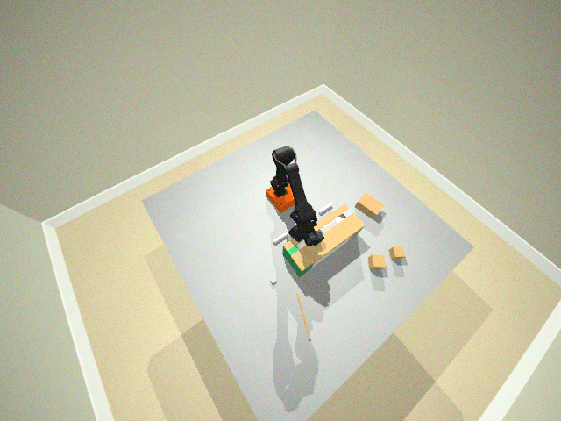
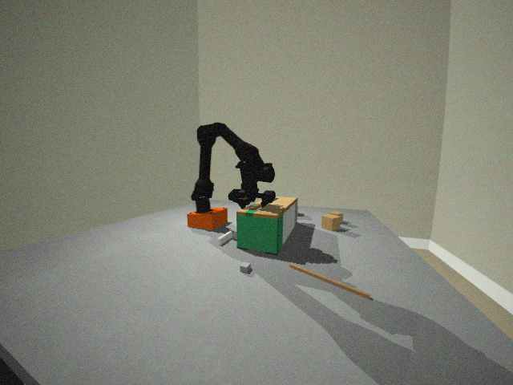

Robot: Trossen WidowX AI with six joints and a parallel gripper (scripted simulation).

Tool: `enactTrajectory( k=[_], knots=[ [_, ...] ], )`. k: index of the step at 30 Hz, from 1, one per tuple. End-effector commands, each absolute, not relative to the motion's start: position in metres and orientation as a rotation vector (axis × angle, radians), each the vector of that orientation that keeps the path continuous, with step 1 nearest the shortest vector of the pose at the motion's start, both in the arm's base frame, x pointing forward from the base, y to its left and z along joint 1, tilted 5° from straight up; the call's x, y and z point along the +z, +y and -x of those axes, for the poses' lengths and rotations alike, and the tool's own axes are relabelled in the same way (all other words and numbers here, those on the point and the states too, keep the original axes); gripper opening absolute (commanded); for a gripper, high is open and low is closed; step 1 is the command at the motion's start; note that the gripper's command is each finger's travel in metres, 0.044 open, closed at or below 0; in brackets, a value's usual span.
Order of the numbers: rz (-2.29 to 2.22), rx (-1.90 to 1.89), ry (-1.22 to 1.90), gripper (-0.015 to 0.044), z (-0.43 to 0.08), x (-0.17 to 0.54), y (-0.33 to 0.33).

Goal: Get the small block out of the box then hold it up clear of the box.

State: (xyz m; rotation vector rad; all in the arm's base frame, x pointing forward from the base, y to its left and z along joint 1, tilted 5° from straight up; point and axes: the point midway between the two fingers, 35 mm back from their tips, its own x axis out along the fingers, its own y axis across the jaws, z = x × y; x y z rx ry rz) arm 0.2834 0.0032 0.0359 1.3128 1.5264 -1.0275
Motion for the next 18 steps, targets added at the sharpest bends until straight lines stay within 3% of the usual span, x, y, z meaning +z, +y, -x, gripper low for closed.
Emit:
enactTrajectory(
  k=[1,18],
  knots=[
    [-1.32,-1.025,1.531,0.04,-0.282,0.035,0.014],
    [-1.322,-1.023,1.534,0.04,-0.277,0.035,0.057]
  ],
)
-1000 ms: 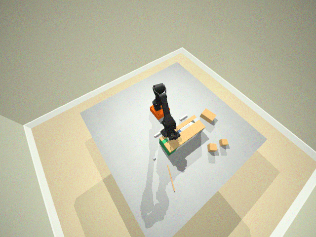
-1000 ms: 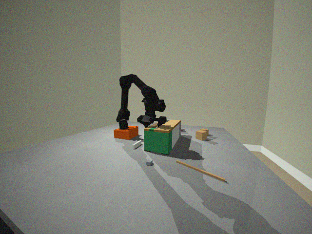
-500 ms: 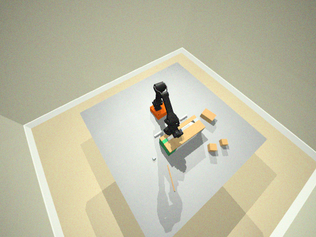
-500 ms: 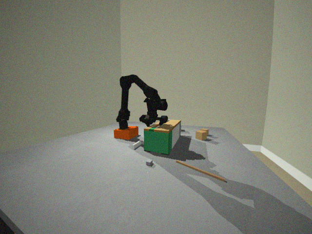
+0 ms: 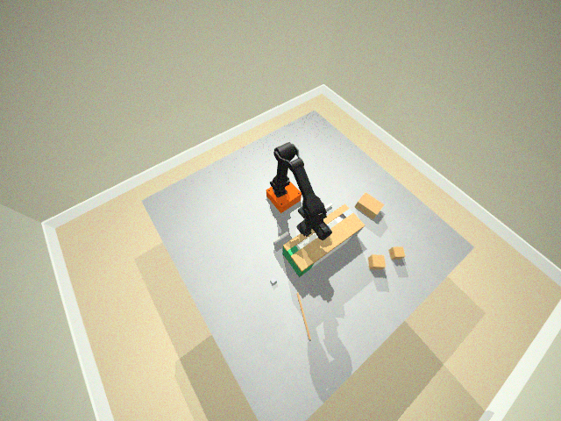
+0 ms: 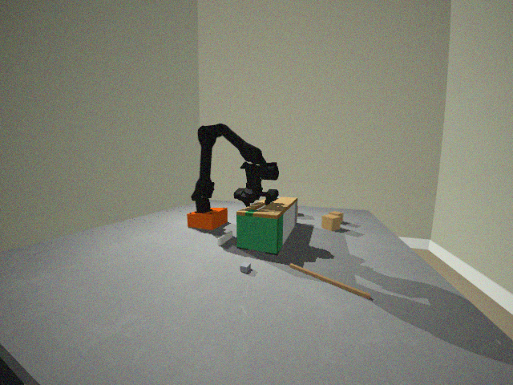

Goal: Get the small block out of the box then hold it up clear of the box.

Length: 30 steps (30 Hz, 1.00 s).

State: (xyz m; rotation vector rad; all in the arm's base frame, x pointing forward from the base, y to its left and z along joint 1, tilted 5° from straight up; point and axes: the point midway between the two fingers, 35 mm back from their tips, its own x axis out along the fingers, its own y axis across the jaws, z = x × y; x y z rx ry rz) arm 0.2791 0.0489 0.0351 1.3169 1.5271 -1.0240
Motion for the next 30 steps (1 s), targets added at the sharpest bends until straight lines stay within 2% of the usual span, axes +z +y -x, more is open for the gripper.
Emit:
enactTrajectory(
  k=[1,30],
  knots=[
    [-1.322,-1.023,1.534,0.04,-0.277,0.034,0.06],
    [-1.326,-1.019,1.539,0.04,-0.269,0.033,0.133]
  ],
)
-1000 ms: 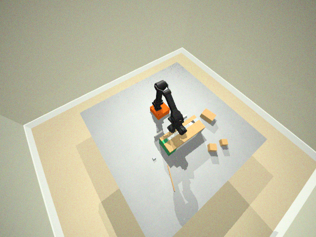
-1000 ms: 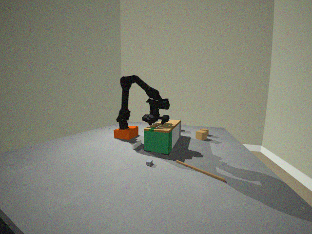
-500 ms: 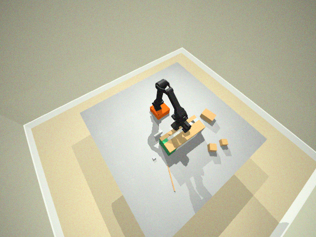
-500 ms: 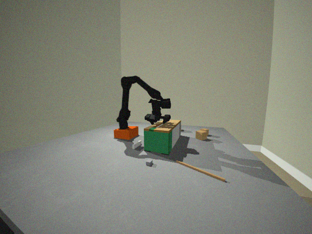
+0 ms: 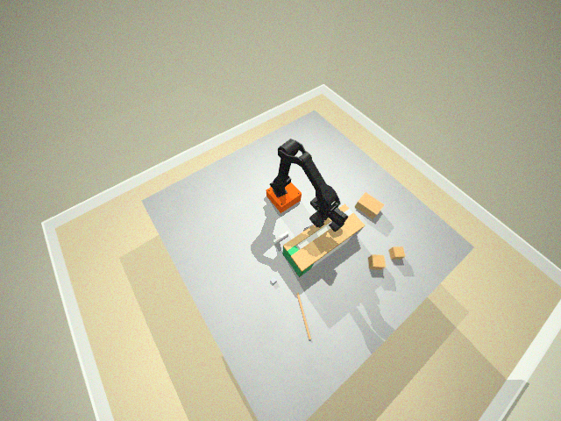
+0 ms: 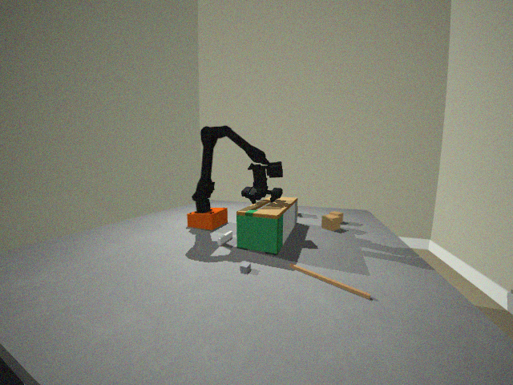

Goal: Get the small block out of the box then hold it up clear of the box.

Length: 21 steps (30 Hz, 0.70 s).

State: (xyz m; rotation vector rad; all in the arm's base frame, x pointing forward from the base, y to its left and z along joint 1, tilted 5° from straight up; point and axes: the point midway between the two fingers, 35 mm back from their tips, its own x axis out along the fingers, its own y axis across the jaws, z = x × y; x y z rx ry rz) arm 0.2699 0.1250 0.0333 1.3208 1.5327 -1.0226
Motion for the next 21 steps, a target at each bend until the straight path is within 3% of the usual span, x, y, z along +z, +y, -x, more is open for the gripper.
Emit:
enactTrajectory(
  k=[1,12,21],
  knots=[
    [-1.326,-1.019,1.539,0.04,-0.269,0.033,0.136],
    [-1.327,-1.018,1.54,0.04,-0.267,0.036,0.16],
    [-1.32,-1.02,1.537,0.04,-0.27,0.098,0.155]
  ],
)
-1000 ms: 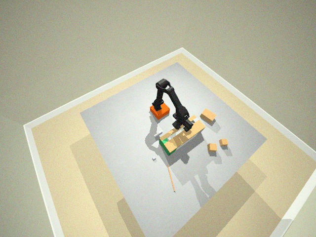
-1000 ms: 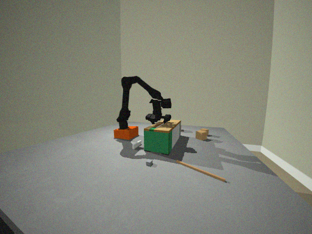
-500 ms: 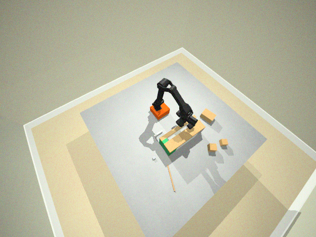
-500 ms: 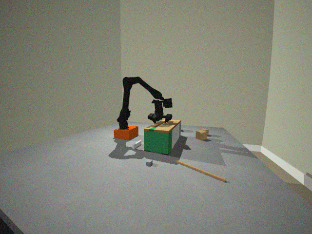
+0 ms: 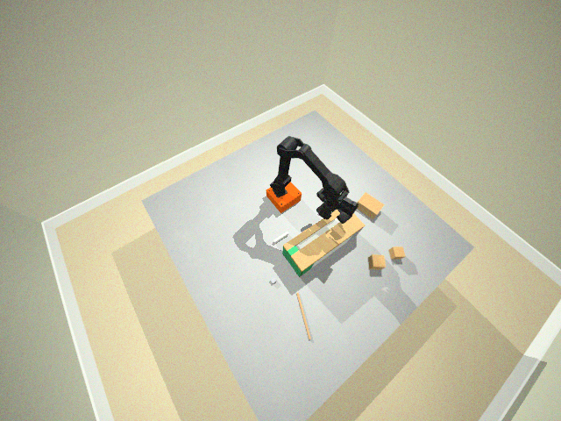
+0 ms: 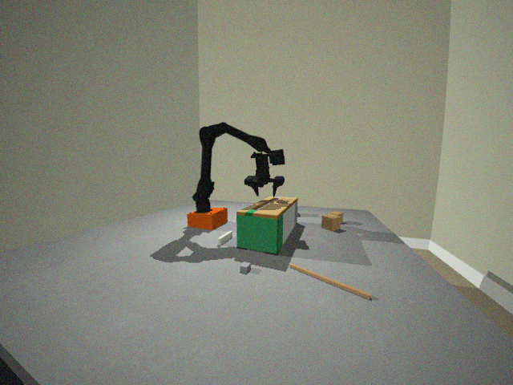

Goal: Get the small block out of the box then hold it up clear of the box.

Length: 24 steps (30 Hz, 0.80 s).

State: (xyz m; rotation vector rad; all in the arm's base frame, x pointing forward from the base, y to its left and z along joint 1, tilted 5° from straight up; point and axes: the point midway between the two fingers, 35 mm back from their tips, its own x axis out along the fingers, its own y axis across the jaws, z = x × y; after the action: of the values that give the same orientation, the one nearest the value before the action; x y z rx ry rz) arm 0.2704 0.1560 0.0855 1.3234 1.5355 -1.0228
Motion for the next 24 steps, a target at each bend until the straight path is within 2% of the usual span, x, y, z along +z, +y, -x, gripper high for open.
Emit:
enactTrajectory(
  k=[1,3,7,8,15,24],
  knots=[
    [-1.32,-1.02,1.537,0.04,-0.27,0.098,0.155],
    [-1.332,-1.007,1.529,0.04,-0.272,0.096,0.156],
    [-1.116,-0.77,1.576,0.0295,-0.268,0.096,0.161],
    [-1.027,-0.677,1.588,0.0285,-0.266,0.096,0.162],
    [-0.384,-0.065,1.58,0.0285,-0.256,0.097,0.173],
    [0.454,0.606,1.369,0.0285,-0.246,0.099,0.183]
  ],
)
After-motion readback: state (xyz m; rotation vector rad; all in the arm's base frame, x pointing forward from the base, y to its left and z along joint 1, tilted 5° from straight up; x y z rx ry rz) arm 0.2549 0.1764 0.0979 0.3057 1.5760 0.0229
